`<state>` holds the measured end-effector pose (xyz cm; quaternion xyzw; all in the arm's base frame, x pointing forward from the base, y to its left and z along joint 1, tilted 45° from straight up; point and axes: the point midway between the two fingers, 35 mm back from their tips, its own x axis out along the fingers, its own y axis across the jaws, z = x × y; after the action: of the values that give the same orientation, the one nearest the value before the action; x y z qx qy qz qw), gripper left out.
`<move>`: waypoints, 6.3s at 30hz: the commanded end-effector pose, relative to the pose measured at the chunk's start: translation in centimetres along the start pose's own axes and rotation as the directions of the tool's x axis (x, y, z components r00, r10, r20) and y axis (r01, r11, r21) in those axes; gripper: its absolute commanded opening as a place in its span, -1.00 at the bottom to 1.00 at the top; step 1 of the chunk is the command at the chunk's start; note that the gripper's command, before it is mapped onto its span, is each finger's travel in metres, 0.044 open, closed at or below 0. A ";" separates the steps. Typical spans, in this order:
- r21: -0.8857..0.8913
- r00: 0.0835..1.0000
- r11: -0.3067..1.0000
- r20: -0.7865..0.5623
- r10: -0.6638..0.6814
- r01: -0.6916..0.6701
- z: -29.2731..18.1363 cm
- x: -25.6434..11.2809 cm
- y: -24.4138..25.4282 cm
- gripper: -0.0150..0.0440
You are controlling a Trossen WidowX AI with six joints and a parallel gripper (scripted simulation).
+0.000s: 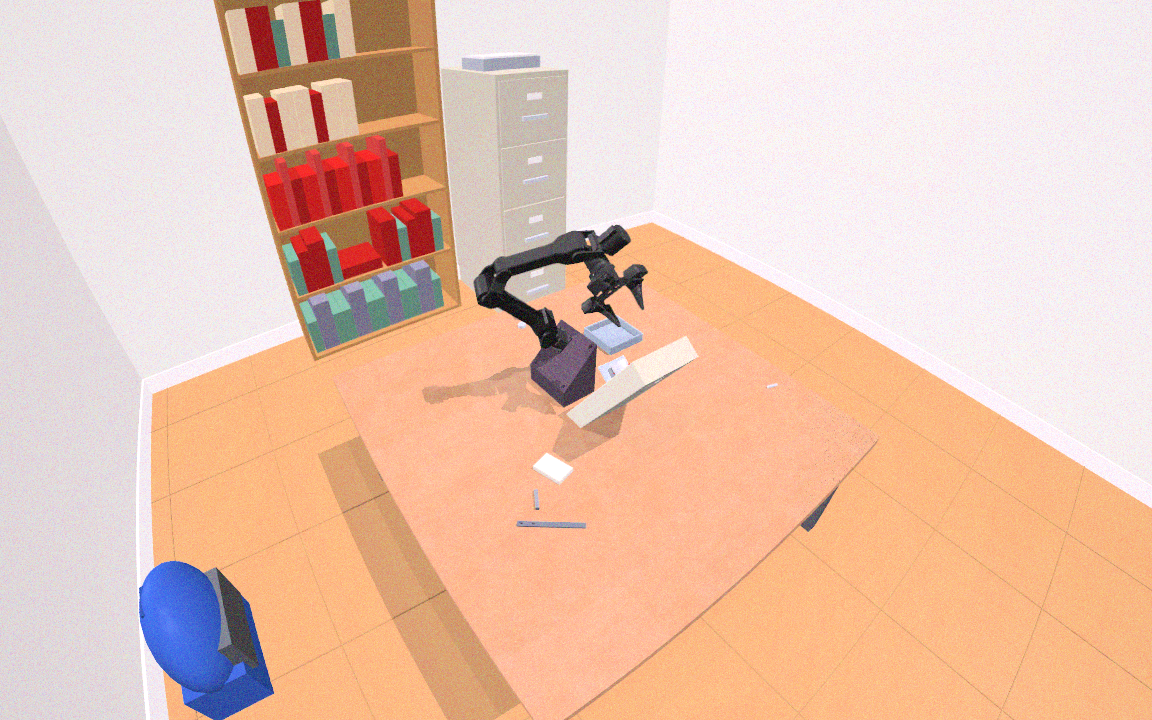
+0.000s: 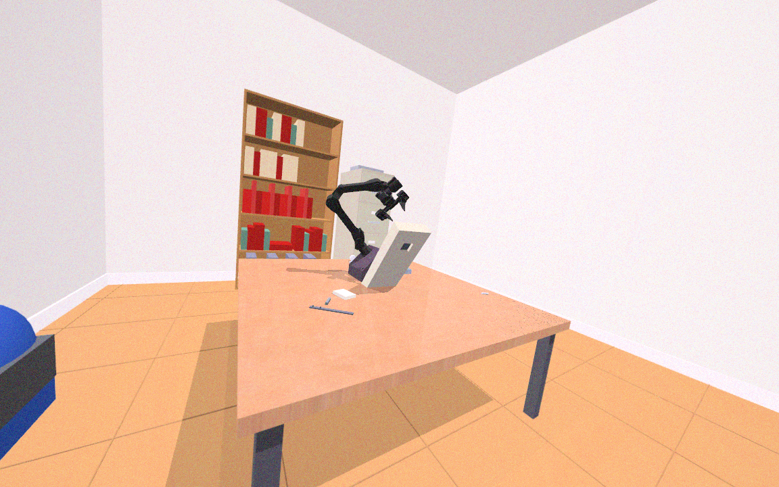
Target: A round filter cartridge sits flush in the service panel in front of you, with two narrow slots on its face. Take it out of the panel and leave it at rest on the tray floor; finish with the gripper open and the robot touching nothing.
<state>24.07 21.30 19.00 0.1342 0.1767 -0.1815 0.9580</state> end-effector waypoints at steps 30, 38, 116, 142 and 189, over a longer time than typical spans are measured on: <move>-0.876 0.906 0.482 -0.198 -0.374 0.008 -6.6 5.9 -11.2 0.54; -0.876 0.906 0.482 -0.196 -0.374 0.009 -6.8 7.1 -11.7 0.54; -0.903 0.894 0.425 -0.246 -0.374 -0.070 -12.9 0.6 -2.7 -0.49; -0.634 0.674 -0.232 -0.678 -0.292 -0.738 -29.4 -6.7 -4.0 -0.49; -0.081 0.400 -0.585 -0.804 -0.439 -0.807 -43.6 -10.5 -25.1 -0.49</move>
<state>-7.65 16.52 -20.37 -0.6014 0.5070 0.5182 0.3357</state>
